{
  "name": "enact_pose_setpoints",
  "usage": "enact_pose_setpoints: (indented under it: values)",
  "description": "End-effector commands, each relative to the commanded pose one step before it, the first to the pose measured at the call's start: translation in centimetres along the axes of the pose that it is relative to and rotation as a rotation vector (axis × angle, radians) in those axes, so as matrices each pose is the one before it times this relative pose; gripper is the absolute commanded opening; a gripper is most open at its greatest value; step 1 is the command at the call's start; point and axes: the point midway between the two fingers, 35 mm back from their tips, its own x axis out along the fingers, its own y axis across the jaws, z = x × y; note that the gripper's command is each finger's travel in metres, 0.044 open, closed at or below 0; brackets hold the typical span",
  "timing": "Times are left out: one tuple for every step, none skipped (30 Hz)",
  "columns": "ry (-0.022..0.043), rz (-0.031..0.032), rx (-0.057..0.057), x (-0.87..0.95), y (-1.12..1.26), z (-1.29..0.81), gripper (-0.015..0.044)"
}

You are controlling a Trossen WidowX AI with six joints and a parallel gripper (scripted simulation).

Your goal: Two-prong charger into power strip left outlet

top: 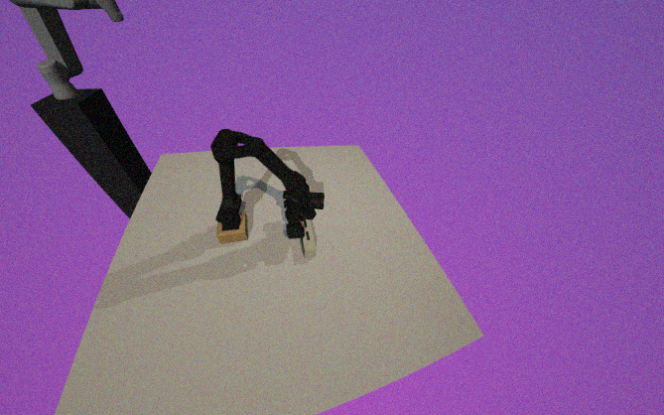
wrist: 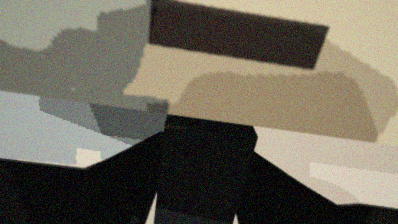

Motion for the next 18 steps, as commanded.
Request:
enact_pose_setpoints:
  values:
    - [-0.01127, 0.00188, 0.0008, -0.159, 0.035, 0.501, 0.0000]
    - [-0.00003, 0.00000, 0.0000, -0.005, 0.000, 0.039, 0.0000]
    - [-0.00004, 0.00000, 0.0000, -0.005, 0.000, 0.040, 0.0000]
    - [-0.00004, 0.00000, 0.0000, -0.005, 0.000, 0.040, 0.0000]
    - [-0.00004, 0.00000, 0.0000, -0.005, 0.000, 0.040, 0.0000]
    - [-0.00004, 0.00000, 0.0000, -0.005, 0.000, 0.040, 0.0000]
    - [-0.00004, 0.00000, 0.0000, -0.005, 0.000, 0.040, 0.0000]
    - [-0.00004, 0.00000, 0.0000, -0.005, 0.000, 0.040, 0.0000]
    - [-0.00003, 0.00000, 0.0000, -0.005, 0.000, 0.040, 0.0000]
    - [-0.00003, 0.00000, 0.0000, -0.005, 0.000, 0.040, 0.0000]
    - [-0.00004, 0.00000, 0.0000, -0.005, 0.000, 0.040, 0.0000]
    - [-0.00004, 0.00000, 0.0000, -0.005, 0.000, 0.040, 0.0000]
    - [-0.00003, 0.00000, 0.0000, -0.005, 0.000, 0.040, 0.0000]
    - [-0.00004, 0.00000, 0.0000, -0.005, 0.000, 0.040, 0.0000]
    - [-0.00003, 0.00000, 0.0000, -0.005, 0.000, 0.039, 0.0000]
    - [-0.00003, 0.00000, 0.0000, -0.005, 0.000, 0.040, 0.0000]
    - [-0.00004, 0.00000, 0.0000, -0.004, 0.000, 0.040, 0.0000]
    - [-0.00003, 0.00000, 0.0000, -0.004, 0.000, 0.039, 0.0000]
